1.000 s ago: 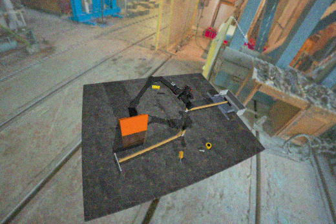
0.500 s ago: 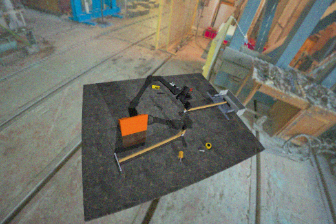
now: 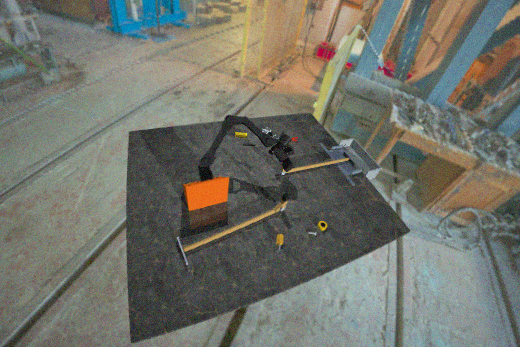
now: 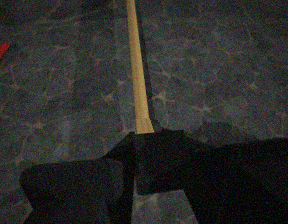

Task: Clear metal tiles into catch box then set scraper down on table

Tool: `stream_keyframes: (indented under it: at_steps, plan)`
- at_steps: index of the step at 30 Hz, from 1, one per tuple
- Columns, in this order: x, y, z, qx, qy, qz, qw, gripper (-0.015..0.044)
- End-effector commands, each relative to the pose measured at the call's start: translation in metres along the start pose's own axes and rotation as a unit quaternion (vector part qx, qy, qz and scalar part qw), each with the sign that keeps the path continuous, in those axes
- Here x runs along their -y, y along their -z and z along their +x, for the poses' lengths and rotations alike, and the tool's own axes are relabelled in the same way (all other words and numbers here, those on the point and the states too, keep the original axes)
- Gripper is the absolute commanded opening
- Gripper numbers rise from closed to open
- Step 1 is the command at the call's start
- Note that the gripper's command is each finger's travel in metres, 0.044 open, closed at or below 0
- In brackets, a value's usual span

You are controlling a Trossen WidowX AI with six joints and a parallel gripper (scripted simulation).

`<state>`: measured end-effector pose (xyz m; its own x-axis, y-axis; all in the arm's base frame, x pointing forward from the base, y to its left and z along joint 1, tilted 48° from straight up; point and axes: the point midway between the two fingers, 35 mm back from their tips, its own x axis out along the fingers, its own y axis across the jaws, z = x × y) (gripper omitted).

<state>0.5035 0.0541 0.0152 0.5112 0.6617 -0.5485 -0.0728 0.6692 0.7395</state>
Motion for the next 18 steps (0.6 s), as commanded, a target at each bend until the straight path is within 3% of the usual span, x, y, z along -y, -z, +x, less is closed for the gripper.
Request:
stream_keyframes:
  at_steps: [1, 18]
  plan:
    - [-0.001, -0.002, -0.01, 0.009, -0.001, -0.005, 1.0, 0.0]
    - [-0.001, 0.016, -0.027, 0.009, 0.0, -0.004, 1.0, 0.0]
